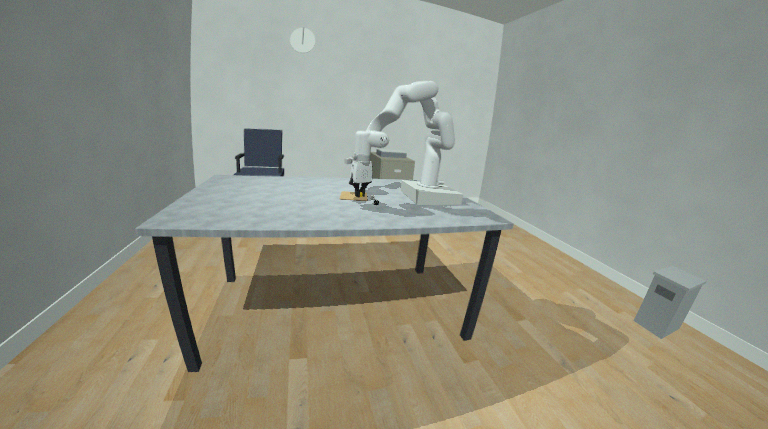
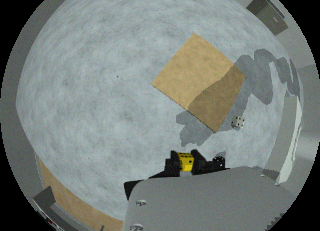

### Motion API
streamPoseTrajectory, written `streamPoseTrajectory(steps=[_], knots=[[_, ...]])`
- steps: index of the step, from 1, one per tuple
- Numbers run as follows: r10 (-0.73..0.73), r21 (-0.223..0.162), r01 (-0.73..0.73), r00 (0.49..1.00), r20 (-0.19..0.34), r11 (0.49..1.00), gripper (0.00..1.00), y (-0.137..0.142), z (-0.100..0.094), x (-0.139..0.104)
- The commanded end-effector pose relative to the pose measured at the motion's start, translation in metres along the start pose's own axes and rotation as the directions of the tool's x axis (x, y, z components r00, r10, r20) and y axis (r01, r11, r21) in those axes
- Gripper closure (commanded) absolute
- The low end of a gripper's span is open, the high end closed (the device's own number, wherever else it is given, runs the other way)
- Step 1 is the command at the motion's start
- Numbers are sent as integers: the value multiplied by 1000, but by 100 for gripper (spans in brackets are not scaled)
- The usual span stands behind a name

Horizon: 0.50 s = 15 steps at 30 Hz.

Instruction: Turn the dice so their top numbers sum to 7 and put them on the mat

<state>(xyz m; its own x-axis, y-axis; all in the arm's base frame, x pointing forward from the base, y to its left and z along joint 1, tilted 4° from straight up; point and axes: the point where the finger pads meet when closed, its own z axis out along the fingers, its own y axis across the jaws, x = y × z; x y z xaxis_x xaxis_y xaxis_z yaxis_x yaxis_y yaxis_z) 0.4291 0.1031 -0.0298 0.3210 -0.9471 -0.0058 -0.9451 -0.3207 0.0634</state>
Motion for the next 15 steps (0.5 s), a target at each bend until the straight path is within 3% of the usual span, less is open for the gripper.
streamPoseTrajectory(steps=[1,4,15], knots=[[0,3,0,1000,0,1000,85,-1,-39,0],[0,3,0,1000,0,1000,85,-1,-54,-1],[0,3,0,1000,0,1000,85,0,-60,-1]])
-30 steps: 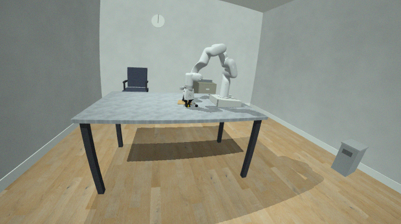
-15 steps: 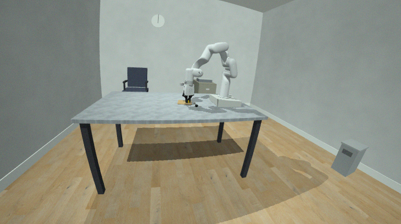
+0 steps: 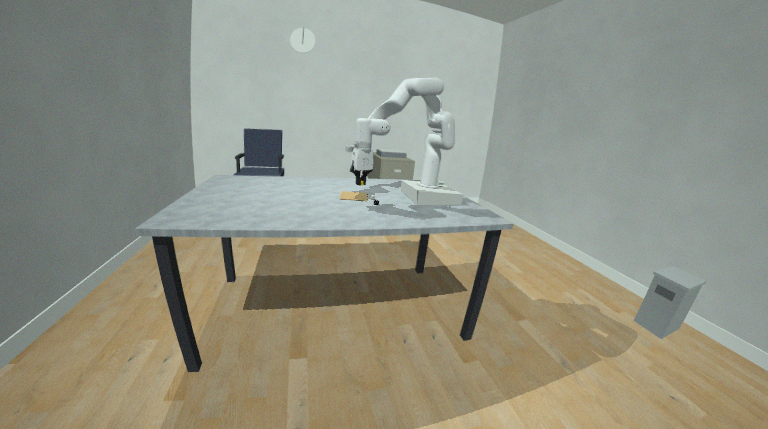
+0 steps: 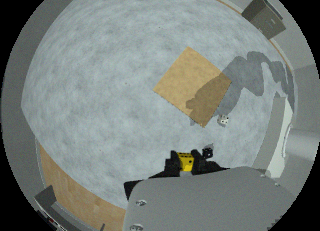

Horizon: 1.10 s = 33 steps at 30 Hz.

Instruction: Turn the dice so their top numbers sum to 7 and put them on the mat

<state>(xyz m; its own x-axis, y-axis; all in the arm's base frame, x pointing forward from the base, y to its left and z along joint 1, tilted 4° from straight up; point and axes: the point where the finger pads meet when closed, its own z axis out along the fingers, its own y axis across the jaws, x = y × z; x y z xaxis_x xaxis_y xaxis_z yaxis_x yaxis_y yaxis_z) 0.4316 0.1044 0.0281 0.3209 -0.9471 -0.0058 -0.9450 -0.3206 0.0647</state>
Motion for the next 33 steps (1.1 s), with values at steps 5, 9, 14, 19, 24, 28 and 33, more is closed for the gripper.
streamPoseTrajectory(steps=[5,9,14,19,24,28,33], knots=[[85,6,-85,996,4,996,85,16,-5,27],[240,7,-240,971,12,971,85,54,-8,70],[364,8,-364,931,18,931,85,88,-8,100],[393,8,-393,919,20,920,85,97,-8,107],[393,8,-393,919,20,920,85,97,-8,107],[393,8,-393,919,20,920,85,97,-8,107],[393,8,-393,919,20,920,85,97,-6,107]])
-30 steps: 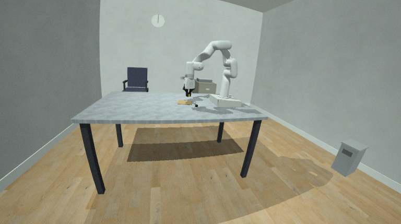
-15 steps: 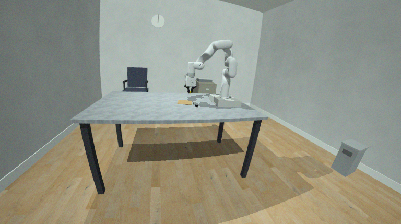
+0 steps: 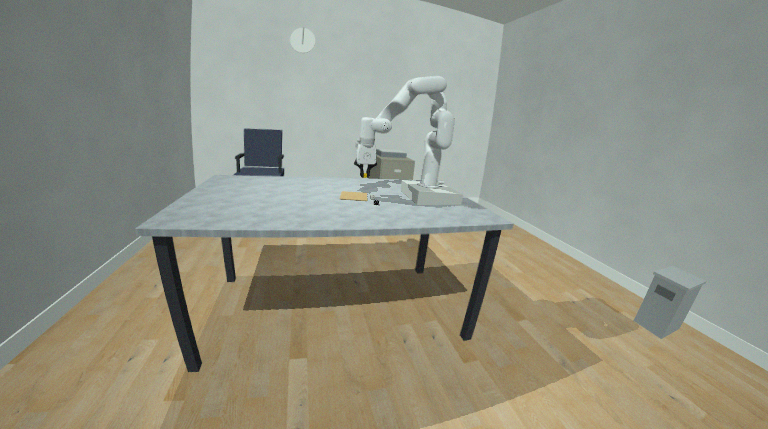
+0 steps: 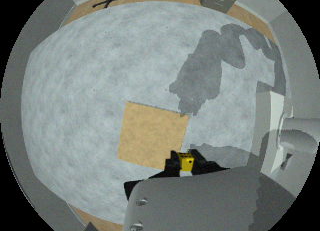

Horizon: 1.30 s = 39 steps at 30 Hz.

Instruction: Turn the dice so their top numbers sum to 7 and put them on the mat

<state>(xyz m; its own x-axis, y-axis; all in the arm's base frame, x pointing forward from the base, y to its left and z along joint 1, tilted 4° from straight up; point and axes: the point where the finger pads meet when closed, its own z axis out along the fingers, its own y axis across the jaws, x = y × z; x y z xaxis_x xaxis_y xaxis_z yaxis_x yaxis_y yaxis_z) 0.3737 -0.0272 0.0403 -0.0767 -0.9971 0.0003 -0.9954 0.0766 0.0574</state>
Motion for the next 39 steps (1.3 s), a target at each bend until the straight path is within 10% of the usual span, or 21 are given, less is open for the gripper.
streamPoseTrajectory(steps=[1,24,39], knots=[[0,3,0,1000,0,1000,85,-1,2,0],[0,3,0,1000,0,1000,85,-2,85,3],[0,3,0,1000,0,1000,85,-2,94,3]])
